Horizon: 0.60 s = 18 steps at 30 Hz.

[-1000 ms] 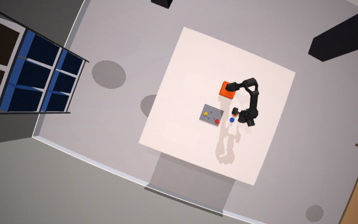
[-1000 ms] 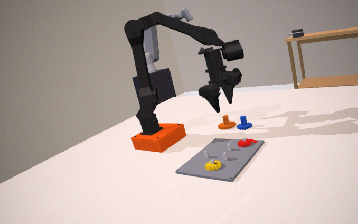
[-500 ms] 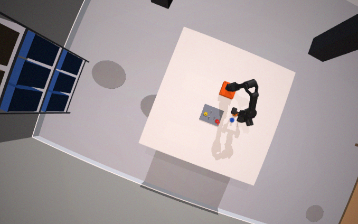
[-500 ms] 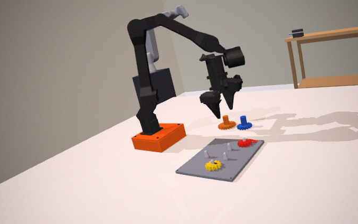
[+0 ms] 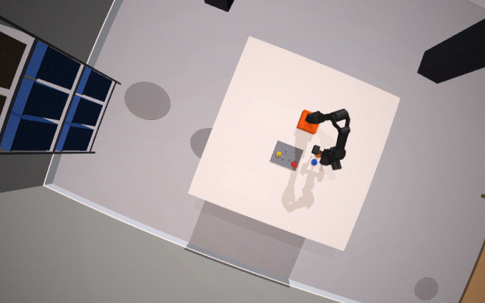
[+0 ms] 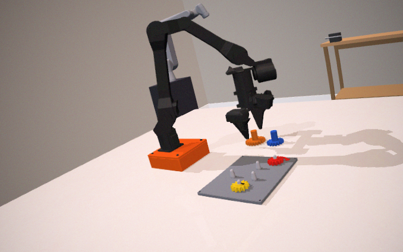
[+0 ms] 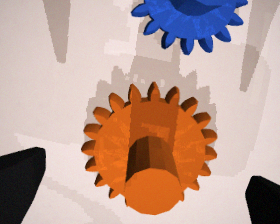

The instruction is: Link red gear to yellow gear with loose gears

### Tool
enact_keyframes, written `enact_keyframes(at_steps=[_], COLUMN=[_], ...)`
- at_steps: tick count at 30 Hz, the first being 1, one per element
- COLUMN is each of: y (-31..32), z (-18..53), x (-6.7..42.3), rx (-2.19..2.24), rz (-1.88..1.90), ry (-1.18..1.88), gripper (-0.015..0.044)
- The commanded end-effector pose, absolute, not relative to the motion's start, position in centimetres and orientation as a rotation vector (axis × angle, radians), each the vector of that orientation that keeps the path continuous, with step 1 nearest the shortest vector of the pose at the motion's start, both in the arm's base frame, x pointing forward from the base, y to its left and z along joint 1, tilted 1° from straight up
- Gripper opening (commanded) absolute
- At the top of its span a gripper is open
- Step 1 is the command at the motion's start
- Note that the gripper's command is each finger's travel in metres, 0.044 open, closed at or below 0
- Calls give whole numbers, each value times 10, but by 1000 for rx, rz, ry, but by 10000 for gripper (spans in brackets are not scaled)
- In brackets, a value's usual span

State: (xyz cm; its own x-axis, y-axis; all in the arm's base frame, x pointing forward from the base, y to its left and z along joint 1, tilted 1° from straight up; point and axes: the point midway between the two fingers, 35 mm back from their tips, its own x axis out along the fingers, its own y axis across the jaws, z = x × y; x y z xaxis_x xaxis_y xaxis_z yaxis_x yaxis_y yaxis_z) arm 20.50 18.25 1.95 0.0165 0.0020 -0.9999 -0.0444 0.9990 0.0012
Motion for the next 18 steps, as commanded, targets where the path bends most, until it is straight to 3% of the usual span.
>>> enact_keyframes(at_steps=[1, 12, 18], y=[183, 183, 183], z=[18, 18, 18], x=[205, 205, 205], rx=[-29, -29, -29], rz=[33, 33, 33], ry=[1555, 1555, 1555], gripper=[361, 72, 32])
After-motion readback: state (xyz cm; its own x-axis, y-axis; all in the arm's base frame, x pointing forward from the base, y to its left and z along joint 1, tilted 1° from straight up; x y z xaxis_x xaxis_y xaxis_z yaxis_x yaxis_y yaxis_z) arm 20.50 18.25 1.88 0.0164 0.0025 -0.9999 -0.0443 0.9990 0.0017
